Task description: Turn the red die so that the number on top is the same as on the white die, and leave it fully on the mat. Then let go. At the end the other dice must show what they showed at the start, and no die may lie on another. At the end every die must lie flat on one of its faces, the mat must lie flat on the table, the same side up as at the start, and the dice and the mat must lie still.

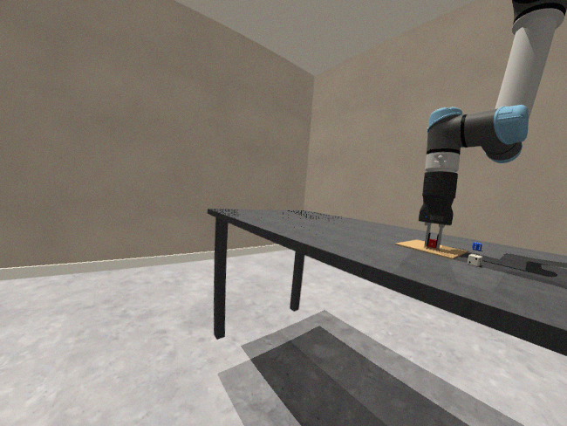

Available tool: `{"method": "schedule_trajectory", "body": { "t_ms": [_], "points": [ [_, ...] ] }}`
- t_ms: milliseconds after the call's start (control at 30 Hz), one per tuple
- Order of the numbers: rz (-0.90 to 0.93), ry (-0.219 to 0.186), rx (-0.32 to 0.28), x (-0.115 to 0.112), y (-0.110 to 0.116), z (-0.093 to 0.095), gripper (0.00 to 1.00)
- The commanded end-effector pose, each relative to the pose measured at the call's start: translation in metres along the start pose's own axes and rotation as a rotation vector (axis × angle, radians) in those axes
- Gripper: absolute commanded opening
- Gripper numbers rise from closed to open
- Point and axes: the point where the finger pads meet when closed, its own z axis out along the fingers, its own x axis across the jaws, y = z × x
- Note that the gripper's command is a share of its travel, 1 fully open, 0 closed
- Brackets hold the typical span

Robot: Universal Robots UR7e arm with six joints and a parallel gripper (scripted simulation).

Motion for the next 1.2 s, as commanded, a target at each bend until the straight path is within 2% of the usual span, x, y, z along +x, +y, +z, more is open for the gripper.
{"method": "schedule_trajectory", "body": {
  "t_ms": [0, 33, 67, 133, 167, 233, 267, 900, 1167],
  "points": [
    [0.0, -0.001, 0.0, 0.0, 0.0, 0.0, 0.52],
    [0.0, -0.001, 0.0, 0.0, 0.0, 0.0, 0.52],
    [0.0, -0.001, 0.0, 0.0, 0.0, 0.0, 0.58],
    [0.0, -0.001, 0.0, 0.0, 0.0, 0.0, 0.58],
    [0.0, -0.001, 0.0, 0.0, 0.0, 0.0, 0.64],
    [0.0, -0.001, 0.0, 0.0, 0.0, 0.0, 0.64],
    [0.0, -0.001, 0.0, 0.0, 0.0, 0.0, 0.7],
    [0.0, -0.001, 0.0, 0.0, 0.0, -0.004, 0.7],
    [0.0, -0.001, 0.0, 0.0, 0.0, -0.027, 0.7]
  ]
}}
